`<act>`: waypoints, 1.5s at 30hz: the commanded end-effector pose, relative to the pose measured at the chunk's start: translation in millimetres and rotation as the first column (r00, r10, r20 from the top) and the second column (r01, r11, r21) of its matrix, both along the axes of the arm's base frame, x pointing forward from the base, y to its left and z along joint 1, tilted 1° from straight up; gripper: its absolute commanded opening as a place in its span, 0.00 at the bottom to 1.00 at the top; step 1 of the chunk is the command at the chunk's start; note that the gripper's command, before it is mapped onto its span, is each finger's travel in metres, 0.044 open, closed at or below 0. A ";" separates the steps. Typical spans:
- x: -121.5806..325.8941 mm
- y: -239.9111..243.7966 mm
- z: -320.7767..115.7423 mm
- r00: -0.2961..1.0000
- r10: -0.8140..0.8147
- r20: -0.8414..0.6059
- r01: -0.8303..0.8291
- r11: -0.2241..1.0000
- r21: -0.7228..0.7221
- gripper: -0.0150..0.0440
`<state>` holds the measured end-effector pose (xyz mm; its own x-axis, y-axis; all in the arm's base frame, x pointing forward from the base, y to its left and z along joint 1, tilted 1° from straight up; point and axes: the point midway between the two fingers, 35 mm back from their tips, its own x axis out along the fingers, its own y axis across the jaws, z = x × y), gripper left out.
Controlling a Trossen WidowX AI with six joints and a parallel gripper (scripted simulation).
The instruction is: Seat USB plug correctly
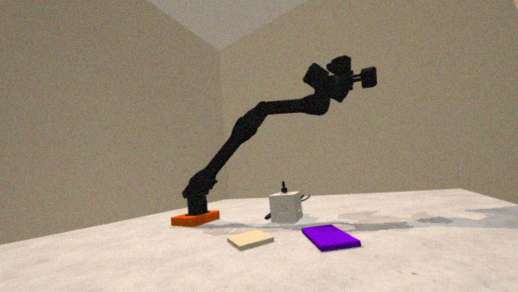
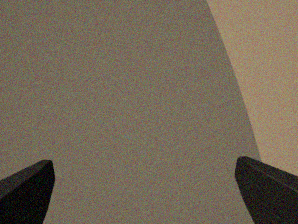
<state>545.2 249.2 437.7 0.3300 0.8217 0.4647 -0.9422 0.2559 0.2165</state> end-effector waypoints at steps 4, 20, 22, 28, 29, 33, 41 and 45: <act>23.7 -10.4 -22.1 0.943 -0.041 -0.329 0.050 0.999 0.019 1.00; -13.2 -88.7 -197.9 -0.133 -0.213 -0.968 0.384 0.889 -0.248 1.00; -30.3 -97.7 -214.9 -0.254 -0.217 -0.943 0.398 0.865 -0.306 1.00; -95.8 -128.4 -259.2 -0.586 -0.213 -0.782 0.397 0.766 -0.506 1.00; -108.6 -134.0 -265.2 -0.634 -0.209 -0.744 0.389 0.746 -0.541 1.00; -164.3 -157.8 -284.0 -0.801 -0.187 -0.569 0.332 0.652 -0.682 1.00; -229.1 -190.1 -292.9 -0.929 -0.146 -0.339 0.218 0.525 -0.823 1.00; -229.4 -191.2 -292.9 -0.929 -0.146 -0.339 0.218 0.524 -0.823 1.00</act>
<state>320.6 61.4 145.4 0.0268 0.0055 -0.9996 0.9945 0.1012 0.0272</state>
